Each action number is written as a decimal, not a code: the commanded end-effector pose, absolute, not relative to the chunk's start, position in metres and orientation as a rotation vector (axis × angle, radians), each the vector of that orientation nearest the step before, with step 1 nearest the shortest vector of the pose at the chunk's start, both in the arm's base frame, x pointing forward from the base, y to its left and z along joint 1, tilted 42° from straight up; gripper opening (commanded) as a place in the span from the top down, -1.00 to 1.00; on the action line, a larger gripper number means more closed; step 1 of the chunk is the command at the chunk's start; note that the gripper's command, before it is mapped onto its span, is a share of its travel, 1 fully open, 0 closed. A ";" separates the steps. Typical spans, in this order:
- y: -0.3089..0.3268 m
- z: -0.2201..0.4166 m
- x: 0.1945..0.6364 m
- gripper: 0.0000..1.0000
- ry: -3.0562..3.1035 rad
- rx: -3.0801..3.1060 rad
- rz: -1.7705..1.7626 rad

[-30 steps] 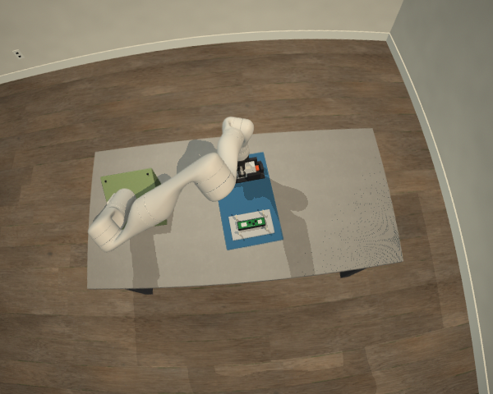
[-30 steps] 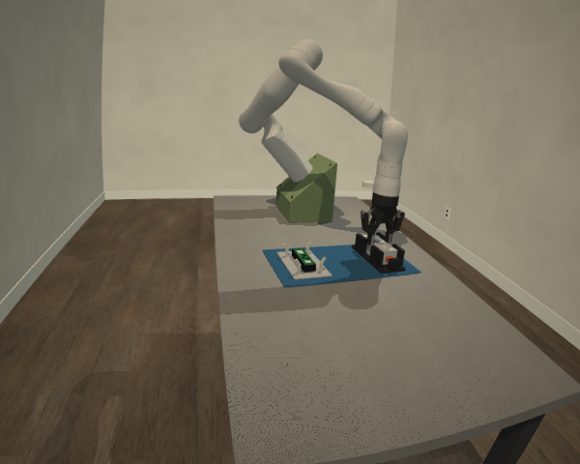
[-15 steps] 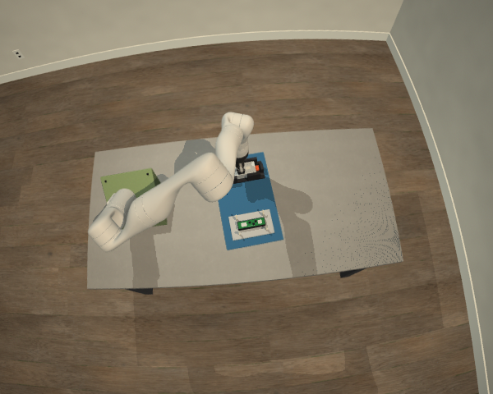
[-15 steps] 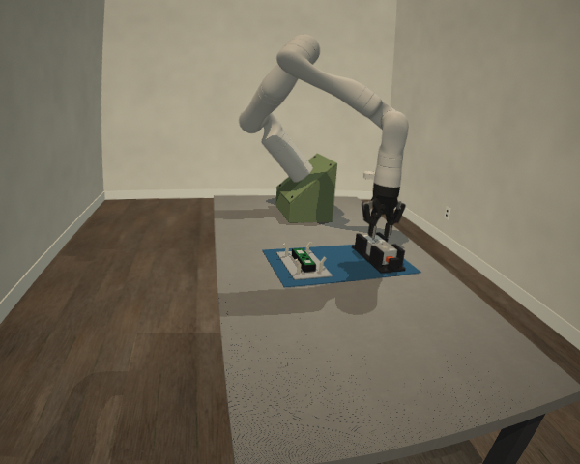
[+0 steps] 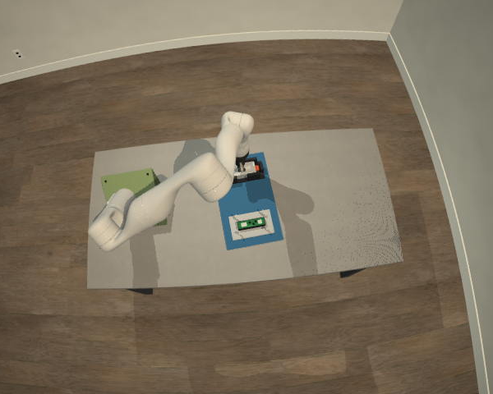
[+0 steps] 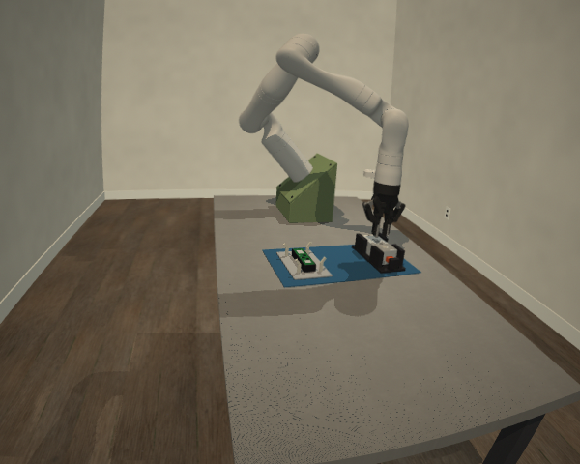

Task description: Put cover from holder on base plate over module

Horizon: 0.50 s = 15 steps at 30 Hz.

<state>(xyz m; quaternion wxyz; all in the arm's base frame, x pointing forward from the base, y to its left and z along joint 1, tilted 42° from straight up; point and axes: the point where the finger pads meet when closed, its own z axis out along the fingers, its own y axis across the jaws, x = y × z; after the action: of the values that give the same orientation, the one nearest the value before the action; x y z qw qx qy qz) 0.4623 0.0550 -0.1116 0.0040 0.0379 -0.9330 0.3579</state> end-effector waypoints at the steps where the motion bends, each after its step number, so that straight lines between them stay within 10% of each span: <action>1: 0.056 -0.111 0.463 0.98 -2.926 0.120 1.121; 15: 0.056 -0.111 0.463 1.00 -2.926 0.120 1.121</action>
<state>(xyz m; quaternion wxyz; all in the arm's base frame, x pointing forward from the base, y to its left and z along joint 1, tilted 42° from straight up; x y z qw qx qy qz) 0.4623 0.0550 -0.1116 0.0040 0.0379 -0.9330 0.3579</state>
